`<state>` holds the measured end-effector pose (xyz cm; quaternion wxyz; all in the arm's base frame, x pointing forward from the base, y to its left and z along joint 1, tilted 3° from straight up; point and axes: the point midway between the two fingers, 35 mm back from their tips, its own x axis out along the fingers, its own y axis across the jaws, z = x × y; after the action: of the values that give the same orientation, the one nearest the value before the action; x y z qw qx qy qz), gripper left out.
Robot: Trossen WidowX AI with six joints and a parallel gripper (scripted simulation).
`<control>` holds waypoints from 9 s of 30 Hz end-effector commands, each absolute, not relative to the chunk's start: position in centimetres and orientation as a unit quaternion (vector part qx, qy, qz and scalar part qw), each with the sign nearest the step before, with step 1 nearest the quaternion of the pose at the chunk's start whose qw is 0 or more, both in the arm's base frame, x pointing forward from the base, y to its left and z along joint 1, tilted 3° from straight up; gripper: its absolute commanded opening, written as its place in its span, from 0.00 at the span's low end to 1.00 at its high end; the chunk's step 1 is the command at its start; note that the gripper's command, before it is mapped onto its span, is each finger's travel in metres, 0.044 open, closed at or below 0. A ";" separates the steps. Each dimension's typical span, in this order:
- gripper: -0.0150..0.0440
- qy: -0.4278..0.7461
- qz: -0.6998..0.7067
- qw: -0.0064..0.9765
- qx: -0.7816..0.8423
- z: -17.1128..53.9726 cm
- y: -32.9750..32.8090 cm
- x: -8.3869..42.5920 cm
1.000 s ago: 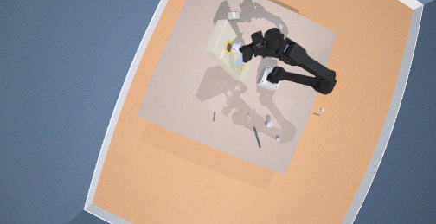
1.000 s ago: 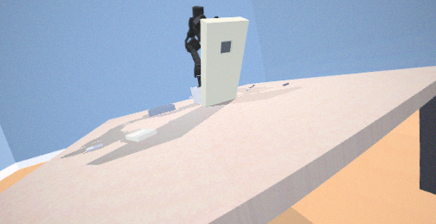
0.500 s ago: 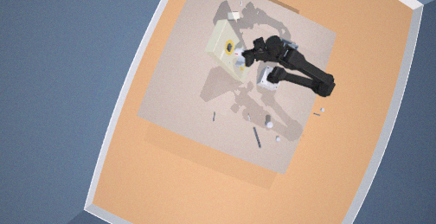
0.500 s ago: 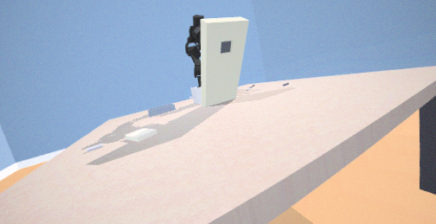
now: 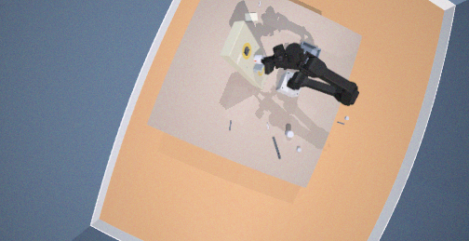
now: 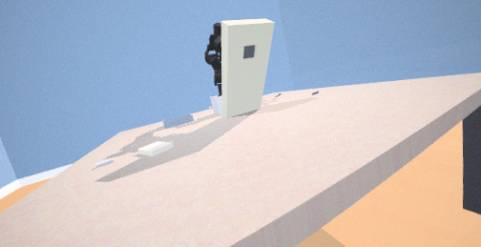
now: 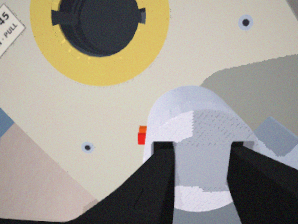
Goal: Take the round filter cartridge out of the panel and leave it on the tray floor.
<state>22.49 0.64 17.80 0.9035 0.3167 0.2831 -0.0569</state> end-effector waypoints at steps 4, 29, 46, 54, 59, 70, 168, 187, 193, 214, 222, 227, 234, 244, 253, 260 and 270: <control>0.45 0.280 -0.056 0.905 0.317 18.1 0.6 22.6; 0.76 0.266 -0.048 0.910 0.316 30.6 0.4 25.0; 0.77 0.474 0.041 0.880 0.001 19.4 0.6 21.7; 0.77 0.474 0.041 0.880 0.001 19.0 0.7 22.1; 0.77 0.473 0.041 0.880 0.001 18.3 0.7 22.6; 0.77 0.473 0.041 0.880 0.001 16.9 0.8 23.6; 0.25 0.485 -0.007 0.874 0.026 23.4 -9.3 21.9; 0.25 0.468 -0.249 0.830 0.171 21.1 -18.4 17.6; 0.25 0.451 -0.324 0.803 0.215 20.4 -21.0 15.5; 0.25 0.405 -0.465 0.730 0.295 17.0 -25.9 9.8; 0.25 0.385 -0.520 0.690 0.325 13.4 -27.6 6.0; 0.25 0.371 -0.553 0.663 0.344 11.2 -28.1 3.5; 0.25 0.350 -0.596 0.622 0.368 8.1 -28.1 -0.1; 0.25 0.323 -0.644 0.569 0.397 4.5 -26.8 -4.3; 0.25 0.323 -0.644 0.569 0.397 2.3 -27.2 -4.2; 0.25 0.323 -0.644 0.569 0.397 -0.4 -27.1 -4.1; 0.25 0.324 -0.644 0.568 0.397 -3.1 -26.6 -4.0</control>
<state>-3.88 -26.55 -2.68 0.5697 0.4002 0.3263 -0.6393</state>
